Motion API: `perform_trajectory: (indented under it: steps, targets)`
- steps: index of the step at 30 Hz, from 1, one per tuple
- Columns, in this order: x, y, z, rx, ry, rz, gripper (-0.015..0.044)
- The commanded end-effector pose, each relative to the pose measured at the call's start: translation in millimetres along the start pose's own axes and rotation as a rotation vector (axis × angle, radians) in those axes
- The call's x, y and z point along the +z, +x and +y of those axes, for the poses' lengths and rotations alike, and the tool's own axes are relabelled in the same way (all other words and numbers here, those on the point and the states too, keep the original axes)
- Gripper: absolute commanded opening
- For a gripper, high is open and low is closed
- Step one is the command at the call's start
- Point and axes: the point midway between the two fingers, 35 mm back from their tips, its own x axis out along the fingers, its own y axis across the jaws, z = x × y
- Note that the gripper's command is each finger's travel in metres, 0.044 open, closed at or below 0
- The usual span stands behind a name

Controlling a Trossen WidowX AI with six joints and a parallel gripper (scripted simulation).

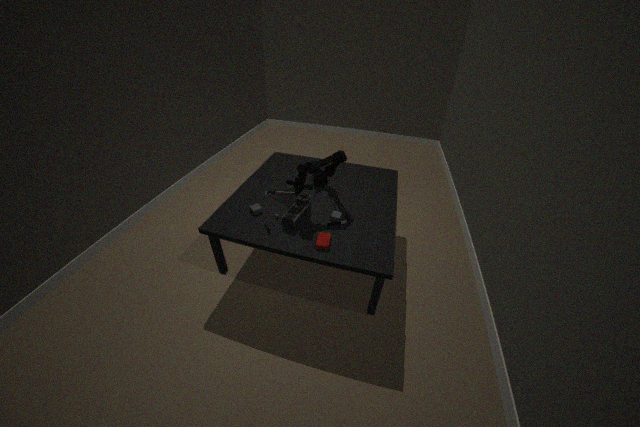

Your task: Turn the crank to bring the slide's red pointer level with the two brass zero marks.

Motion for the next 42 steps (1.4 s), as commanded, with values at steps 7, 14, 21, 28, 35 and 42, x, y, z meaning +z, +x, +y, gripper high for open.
perform_trajectory:
  steps: [7, 14, 21, 28, 35, 42]
  targets:
    - [0.0, 0.0, 0.0, 0.000, 0.000, 0.000, 0.0000]
    - [0.0, 0.0, 0.0, 0.000, 0.000, 0.000, 0.0157]
    - [0.0, 0.0, 0.0, 0.000, 0.000, 0.000, 0.0341]
    - [0.0, 0.0, 0.0, 0.000, 0.000, 0.000, 0.0387]
    - [0.0, 0.0, 0.0, 0.000, 0.000, 0.000, 0.0204]
    - [0.0, 0.0, 0.0, 0.000, 0.000, 0.000, 0.0020]
